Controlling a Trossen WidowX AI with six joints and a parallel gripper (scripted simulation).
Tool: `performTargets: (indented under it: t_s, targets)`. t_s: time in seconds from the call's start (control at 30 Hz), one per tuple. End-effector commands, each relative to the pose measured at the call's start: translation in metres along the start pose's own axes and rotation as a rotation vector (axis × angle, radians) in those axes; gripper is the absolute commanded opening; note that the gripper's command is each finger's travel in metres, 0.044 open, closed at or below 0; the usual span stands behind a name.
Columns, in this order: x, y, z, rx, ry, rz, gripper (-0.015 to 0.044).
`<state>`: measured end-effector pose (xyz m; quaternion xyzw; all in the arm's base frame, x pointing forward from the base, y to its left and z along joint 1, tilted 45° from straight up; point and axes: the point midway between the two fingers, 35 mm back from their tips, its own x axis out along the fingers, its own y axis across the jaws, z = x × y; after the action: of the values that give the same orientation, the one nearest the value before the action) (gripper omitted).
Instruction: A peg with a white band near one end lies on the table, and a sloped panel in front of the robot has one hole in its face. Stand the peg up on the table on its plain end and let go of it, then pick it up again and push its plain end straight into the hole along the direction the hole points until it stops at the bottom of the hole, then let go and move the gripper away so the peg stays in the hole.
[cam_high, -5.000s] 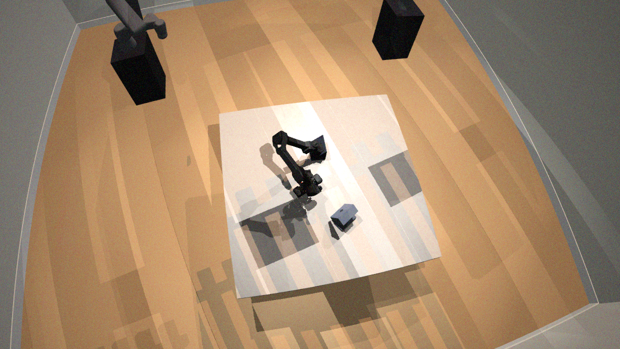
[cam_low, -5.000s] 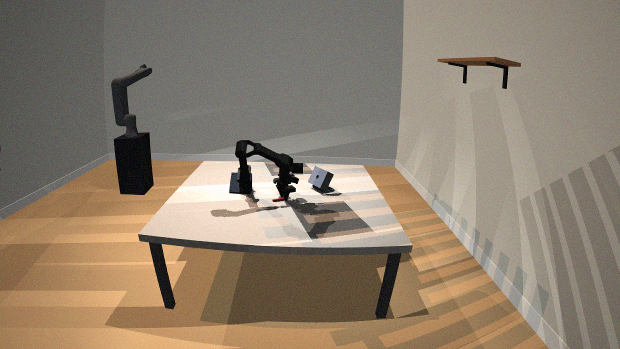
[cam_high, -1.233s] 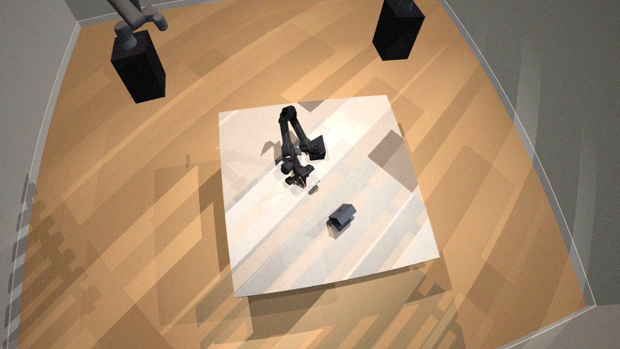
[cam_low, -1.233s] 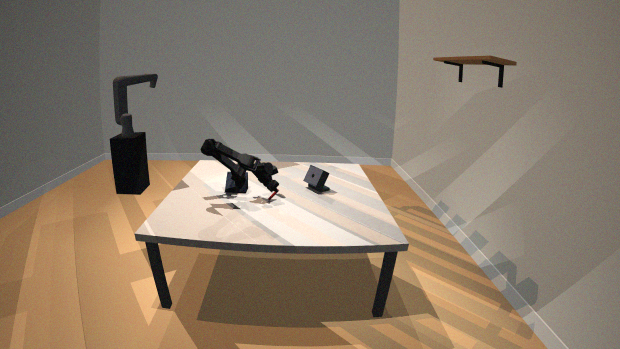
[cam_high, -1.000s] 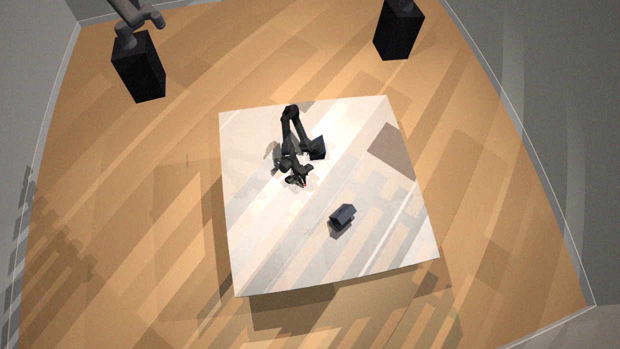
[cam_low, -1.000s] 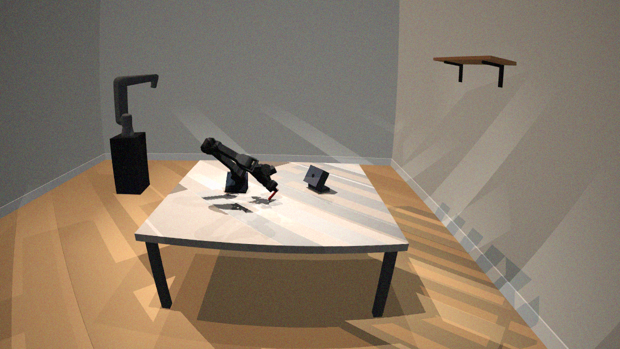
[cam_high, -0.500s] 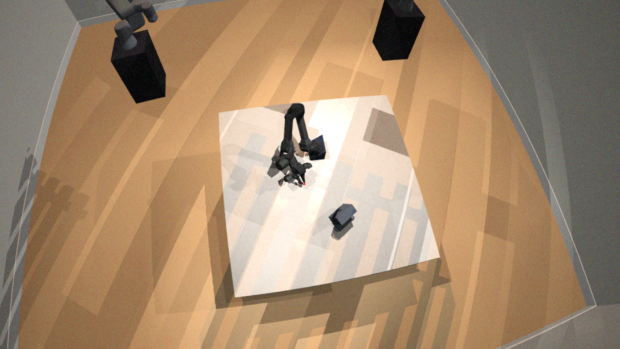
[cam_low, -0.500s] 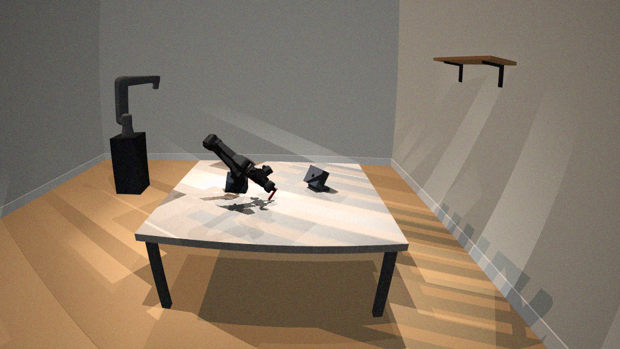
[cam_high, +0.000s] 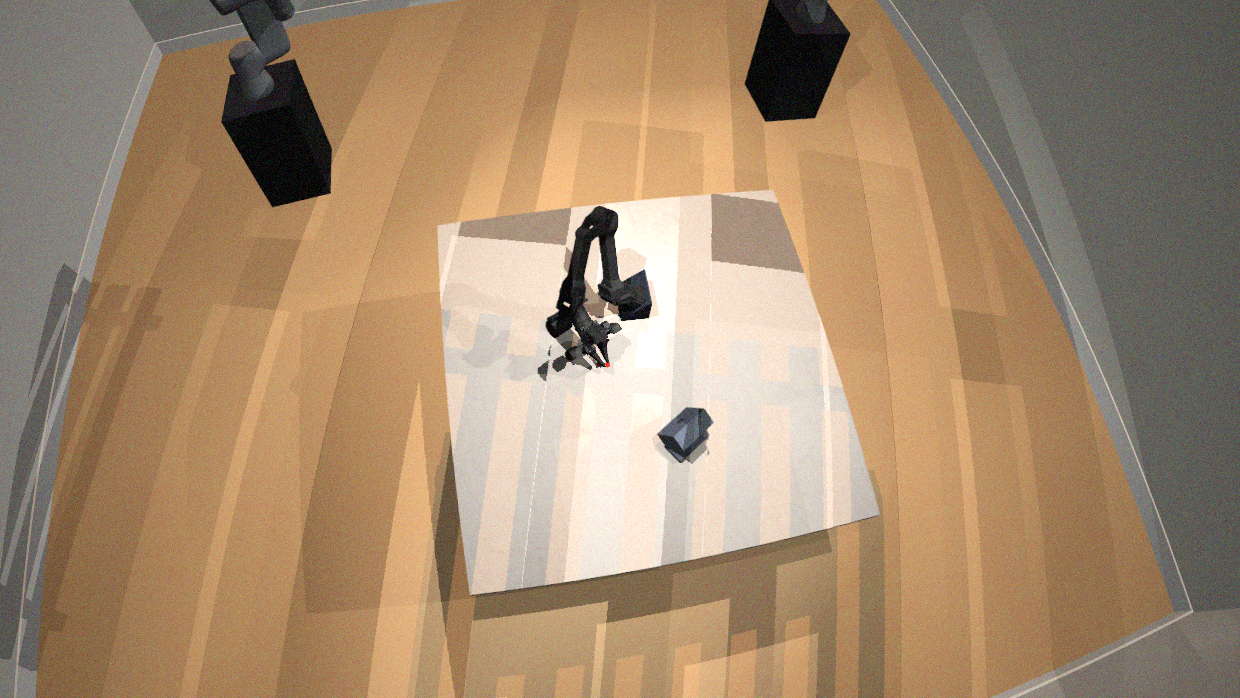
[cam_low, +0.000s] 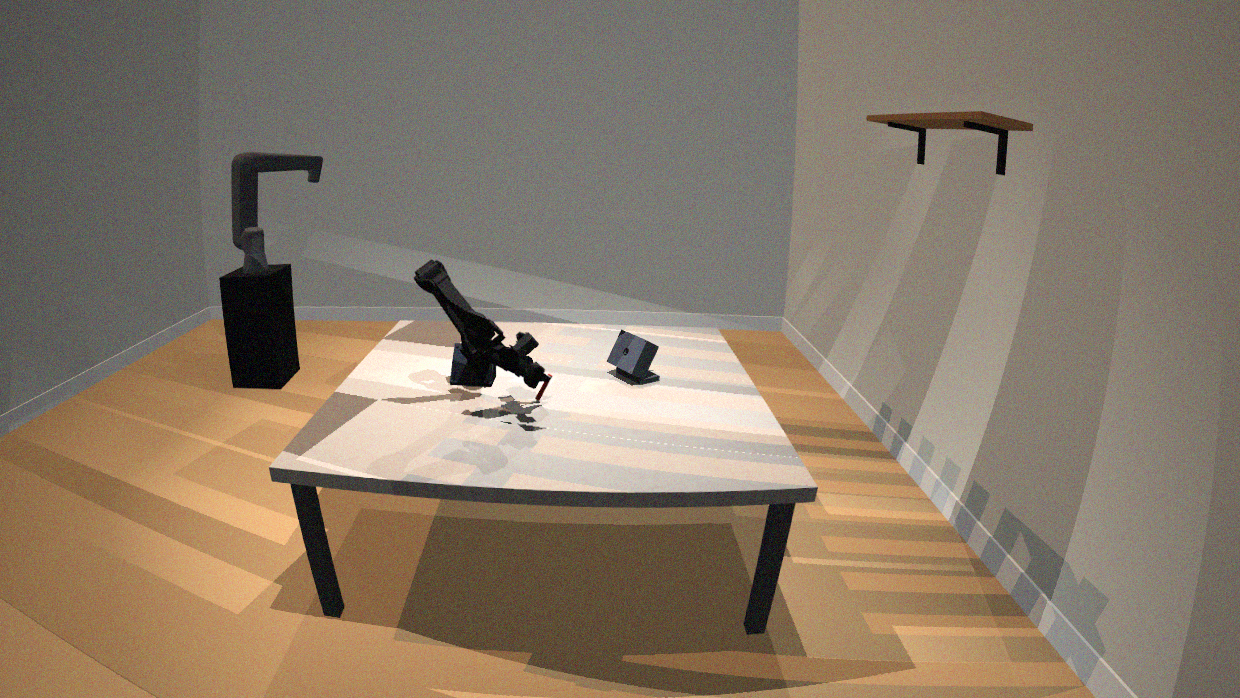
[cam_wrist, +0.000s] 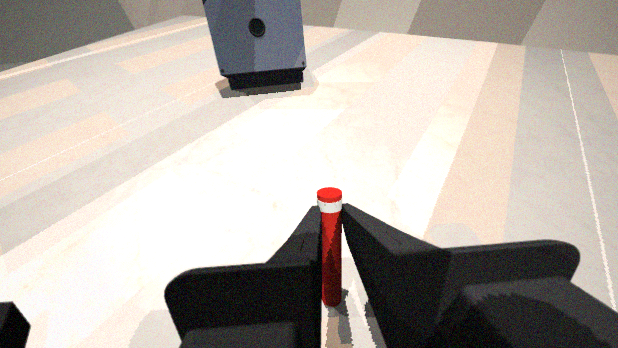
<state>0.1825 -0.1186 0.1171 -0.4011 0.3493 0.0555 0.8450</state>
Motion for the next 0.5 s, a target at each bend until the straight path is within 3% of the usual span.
performTargets:
  t_s: [0.0,0.47]
  targets:
    - [-0.0023,0.0010,-0.0010,0.000,-0.039,0.003,0.0050]
    - [-0.0100,0.0014,-0.0064,-0.002,-0.159,0.004,0.0050]
